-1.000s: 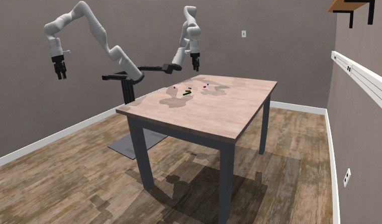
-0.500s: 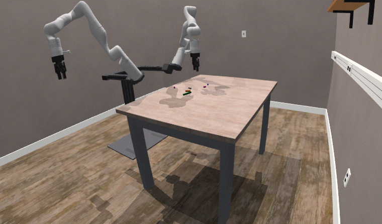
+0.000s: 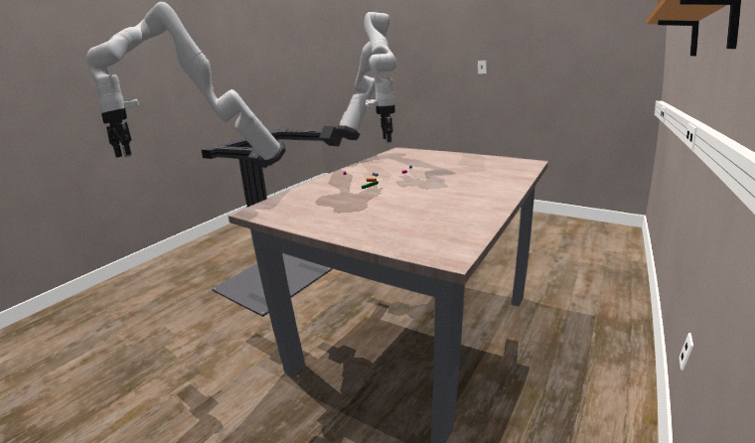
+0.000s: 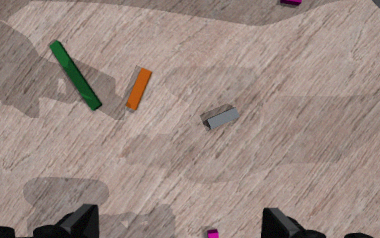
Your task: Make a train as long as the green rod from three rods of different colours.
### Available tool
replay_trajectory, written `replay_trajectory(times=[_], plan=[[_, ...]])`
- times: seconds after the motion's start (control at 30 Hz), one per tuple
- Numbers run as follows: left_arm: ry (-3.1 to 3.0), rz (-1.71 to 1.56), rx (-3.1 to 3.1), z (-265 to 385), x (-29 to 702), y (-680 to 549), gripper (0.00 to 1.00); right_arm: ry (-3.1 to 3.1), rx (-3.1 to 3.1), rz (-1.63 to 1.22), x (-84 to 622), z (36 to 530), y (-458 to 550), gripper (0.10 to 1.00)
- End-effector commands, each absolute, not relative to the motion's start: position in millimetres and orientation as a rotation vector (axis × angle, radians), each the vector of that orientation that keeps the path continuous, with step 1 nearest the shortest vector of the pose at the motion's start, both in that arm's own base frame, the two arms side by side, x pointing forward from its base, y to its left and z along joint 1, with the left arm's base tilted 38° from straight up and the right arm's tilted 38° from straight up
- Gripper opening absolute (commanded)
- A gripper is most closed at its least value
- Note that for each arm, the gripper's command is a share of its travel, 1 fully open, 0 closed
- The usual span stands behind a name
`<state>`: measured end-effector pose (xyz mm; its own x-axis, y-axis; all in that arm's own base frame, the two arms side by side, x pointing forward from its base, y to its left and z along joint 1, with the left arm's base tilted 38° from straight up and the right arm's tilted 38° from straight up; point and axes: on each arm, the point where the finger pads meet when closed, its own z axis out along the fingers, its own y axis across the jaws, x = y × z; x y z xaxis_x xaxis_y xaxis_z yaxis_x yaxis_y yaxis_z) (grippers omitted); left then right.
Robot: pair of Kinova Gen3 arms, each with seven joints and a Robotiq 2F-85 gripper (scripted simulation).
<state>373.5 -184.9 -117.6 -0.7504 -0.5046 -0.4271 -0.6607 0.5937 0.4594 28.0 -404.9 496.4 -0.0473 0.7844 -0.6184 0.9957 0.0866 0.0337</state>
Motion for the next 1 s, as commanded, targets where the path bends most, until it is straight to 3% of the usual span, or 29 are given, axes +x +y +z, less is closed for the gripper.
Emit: replay_trajectory(times=[0.0,0.97], plan=[[2.592,0.903,-0.924,-117.7,373.3,-184.6,1.0,1.883,1.747,-0.57,28.0,497.0,-404.8,1.0],[2.936,1.117,-0.041,-131.5,364.3,-158.7,1.0,1.883,1.747,-0.57,28.0,497.0,-404.8,1.0]])
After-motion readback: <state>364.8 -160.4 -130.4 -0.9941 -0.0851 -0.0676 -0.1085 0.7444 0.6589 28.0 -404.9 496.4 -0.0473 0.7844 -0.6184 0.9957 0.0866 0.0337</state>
